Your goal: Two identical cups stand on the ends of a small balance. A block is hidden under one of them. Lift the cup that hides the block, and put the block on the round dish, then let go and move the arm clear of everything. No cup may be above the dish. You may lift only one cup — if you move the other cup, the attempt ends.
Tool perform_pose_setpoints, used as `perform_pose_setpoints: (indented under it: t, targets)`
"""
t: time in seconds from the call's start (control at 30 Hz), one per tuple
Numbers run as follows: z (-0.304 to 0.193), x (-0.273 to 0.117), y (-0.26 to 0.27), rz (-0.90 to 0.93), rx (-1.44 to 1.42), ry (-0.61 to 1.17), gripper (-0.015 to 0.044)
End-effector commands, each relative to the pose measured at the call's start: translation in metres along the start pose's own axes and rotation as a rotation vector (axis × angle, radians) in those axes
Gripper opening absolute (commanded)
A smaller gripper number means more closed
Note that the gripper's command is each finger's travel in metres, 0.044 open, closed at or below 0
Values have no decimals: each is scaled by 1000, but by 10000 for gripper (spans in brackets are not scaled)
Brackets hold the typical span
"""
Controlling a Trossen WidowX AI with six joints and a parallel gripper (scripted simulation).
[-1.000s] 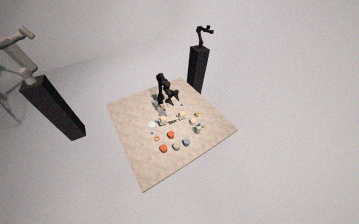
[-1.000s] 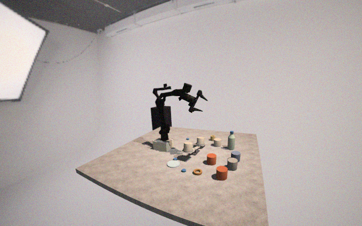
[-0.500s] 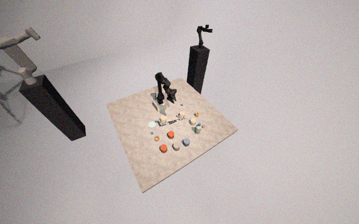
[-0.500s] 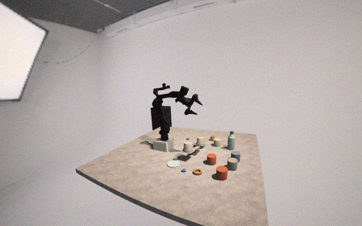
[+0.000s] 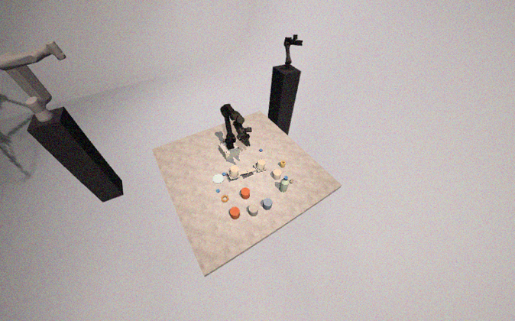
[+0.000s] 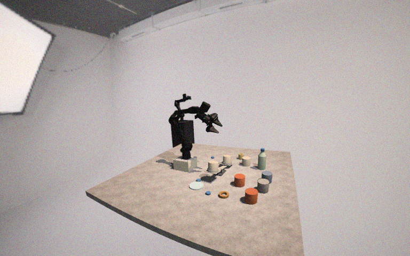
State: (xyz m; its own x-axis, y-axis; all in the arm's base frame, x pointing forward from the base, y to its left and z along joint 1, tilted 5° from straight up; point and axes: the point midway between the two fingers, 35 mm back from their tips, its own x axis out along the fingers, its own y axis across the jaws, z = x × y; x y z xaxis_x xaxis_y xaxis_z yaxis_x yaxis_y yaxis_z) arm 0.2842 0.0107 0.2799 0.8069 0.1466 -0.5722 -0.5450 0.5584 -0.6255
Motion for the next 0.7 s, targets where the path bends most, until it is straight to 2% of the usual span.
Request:
perform_pose_setpoints:
  t: [0.0,0.67]
  targets:
    - [-9,-4,17,13,146,27,440]
    - [-55,-17,90,18,806,164,440]
